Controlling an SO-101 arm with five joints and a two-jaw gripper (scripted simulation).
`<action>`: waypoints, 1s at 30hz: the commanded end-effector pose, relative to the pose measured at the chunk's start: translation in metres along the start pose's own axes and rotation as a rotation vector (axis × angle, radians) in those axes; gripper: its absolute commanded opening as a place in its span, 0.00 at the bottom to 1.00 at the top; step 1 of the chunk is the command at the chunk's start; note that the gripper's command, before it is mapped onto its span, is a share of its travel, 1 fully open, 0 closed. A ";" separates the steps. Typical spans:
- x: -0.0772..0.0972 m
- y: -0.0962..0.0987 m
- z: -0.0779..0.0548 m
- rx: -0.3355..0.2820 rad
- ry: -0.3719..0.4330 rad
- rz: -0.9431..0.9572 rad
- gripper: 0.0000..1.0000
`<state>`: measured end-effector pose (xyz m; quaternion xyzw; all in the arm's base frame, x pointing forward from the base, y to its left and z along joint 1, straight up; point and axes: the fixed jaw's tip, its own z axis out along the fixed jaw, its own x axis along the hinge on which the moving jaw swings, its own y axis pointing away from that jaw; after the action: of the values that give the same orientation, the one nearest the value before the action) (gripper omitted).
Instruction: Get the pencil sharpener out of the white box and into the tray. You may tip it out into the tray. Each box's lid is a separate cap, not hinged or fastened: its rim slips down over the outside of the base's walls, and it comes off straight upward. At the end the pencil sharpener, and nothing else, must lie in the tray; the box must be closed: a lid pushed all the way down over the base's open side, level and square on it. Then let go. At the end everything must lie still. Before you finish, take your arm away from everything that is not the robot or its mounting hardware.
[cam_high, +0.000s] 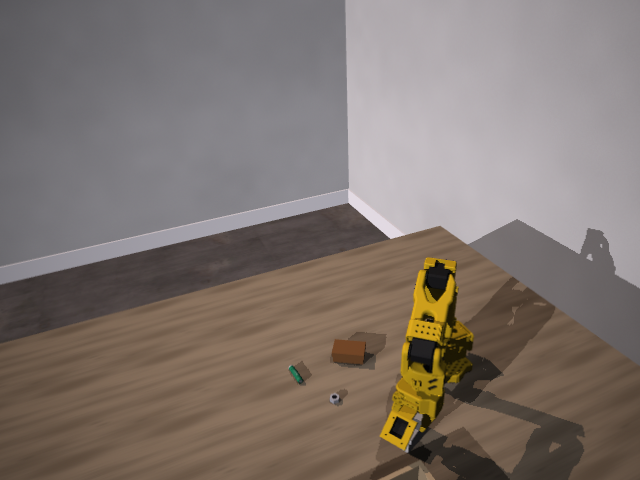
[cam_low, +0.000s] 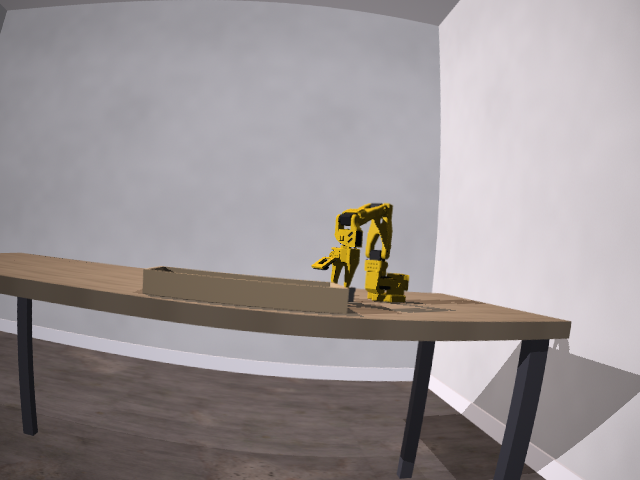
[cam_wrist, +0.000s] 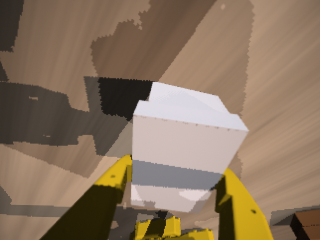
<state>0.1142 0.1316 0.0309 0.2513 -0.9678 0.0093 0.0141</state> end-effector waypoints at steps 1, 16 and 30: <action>-0.006 0.003 -0.005 -0.011 -0.032 0.012 0.23; -0.006 0.004 -0.005 -0.011 -0.032 0.026 0.23; -0.006 0.004 -0.005 -0.011 -0.032 0.026 0.23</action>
<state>0.1152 0.1325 0.0309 0.2389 -0.9709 0.0092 0.0135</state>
